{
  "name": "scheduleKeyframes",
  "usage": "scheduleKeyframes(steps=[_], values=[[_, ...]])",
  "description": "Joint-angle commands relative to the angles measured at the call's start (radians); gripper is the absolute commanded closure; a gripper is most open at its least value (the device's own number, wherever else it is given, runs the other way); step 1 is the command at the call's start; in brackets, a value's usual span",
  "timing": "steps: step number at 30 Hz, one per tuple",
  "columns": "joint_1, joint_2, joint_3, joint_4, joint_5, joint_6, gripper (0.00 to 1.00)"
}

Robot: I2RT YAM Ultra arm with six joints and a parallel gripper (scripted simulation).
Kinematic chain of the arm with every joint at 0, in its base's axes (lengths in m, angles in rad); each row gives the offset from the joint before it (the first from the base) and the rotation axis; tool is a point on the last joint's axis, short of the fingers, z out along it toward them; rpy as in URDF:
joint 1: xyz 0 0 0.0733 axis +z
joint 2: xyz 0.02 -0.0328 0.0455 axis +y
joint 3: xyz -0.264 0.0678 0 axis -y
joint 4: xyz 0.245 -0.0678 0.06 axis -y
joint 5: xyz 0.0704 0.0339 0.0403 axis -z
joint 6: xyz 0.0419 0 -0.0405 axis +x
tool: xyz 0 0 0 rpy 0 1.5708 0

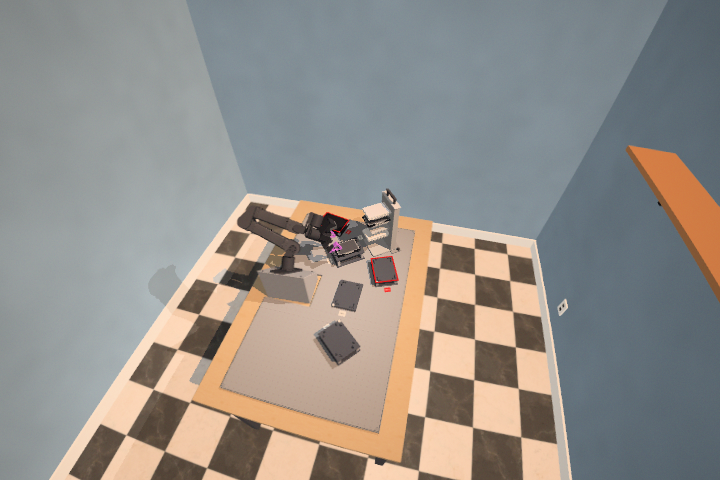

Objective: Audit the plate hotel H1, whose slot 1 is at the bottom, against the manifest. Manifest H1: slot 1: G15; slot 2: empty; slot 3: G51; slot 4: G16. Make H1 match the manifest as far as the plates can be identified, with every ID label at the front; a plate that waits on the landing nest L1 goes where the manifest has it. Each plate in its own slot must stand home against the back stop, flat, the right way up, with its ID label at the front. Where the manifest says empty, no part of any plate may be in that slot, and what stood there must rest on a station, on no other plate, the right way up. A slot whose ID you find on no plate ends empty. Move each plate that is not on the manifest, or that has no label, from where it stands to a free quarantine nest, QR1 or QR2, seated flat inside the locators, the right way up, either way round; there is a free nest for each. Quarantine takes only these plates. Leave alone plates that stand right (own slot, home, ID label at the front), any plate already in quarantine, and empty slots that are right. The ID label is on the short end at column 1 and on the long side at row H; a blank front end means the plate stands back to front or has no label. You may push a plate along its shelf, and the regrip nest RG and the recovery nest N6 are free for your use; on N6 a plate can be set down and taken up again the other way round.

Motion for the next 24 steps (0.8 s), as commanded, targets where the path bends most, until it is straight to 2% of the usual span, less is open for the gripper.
scheduleKeyframes(steps=[1,5,9,10,11,15,19,22,24], values=[[-0.046,-0.035,0.043,-0.071,-0.056,-0.029,0.0],[-0.095,-0.042,0.063,-0.112,-0.103,-0.047,0.0],[-0.11,-0.044,0.068,-0.126,-0.119,-0.056,0.0],[-0.122,0.035,0.093,-0.137,-0.14,-0.075,0.0],[-0.122,0.084,0.117,-0.137,-0.148,-0.093,0.0],[-0.109,0.263,0.224,-0.185,-0.181,-0.177,0.0],[-0.087,0.431,0.356,-0.282,-0.202,-0.27,0.0],[-0.072,0.546,0.463,-0.376,-0.208,-0.34,0.0],[-0.072,0.546,0.463,-0.376,-0.208,-0.34,0.0]])
